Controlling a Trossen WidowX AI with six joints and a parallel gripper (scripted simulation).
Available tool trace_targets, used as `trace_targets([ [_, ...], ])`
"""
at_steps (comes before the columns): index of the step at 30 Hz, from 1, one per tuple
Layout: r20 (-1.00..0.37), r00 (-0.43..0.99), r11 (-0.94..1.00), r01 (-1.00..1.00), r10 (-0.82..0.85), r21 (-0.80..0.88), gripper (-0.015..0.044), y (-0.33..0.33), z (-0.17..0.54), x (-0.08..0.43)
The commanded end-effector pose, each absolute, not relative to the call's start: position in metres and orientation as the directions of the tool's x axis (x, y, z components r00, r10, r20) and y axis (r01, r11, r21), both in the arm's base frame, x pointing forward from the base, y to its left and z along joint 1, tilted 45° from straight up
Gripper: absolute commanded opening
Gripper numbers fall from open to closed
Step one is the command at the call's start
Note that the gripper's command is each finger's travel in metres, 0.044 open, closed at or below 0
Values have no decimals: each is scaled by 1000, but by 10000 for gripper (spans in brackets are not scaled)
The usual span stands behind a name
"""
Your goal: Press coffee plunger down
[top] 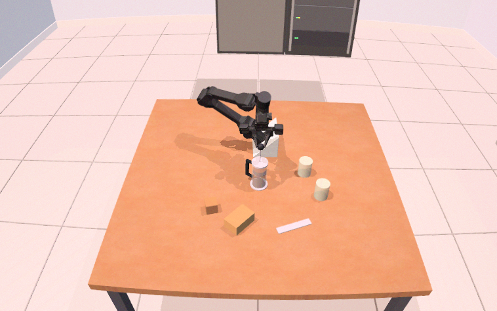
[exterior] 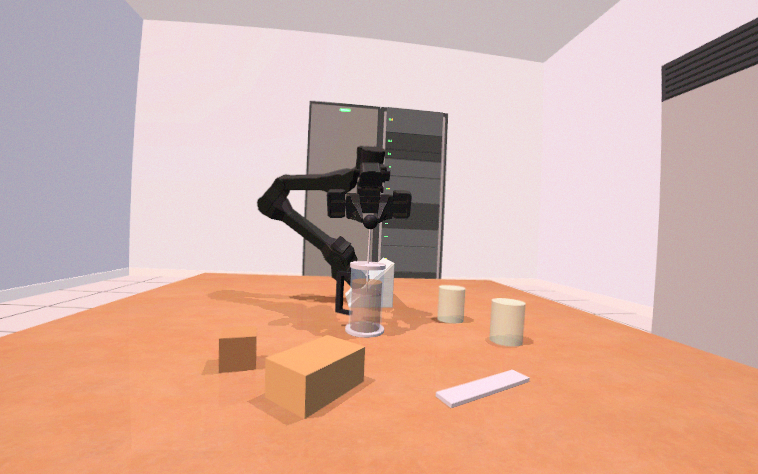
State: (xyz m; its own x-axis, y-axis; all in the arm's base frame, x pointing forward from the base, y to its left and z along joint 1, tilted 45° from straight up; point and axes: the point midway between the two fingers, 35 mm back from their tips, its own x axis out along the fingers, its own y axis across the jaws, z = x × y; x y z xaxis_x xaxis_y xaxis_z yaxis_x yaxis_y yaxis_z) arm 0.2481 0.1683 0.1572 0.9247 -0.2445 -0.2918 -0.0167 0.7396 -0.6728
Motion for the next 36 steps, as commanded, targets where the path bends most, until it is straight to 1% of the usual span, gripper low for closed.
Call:
trace_targets([
  [1,-313,912,722,-28,-264,-691,124,155,140,250],
  [24,-302,917,719,-25,-261,-695,124,129,114,258],
  [36,-301,917,719,-24,-261,-695,124,130,115,263],
])
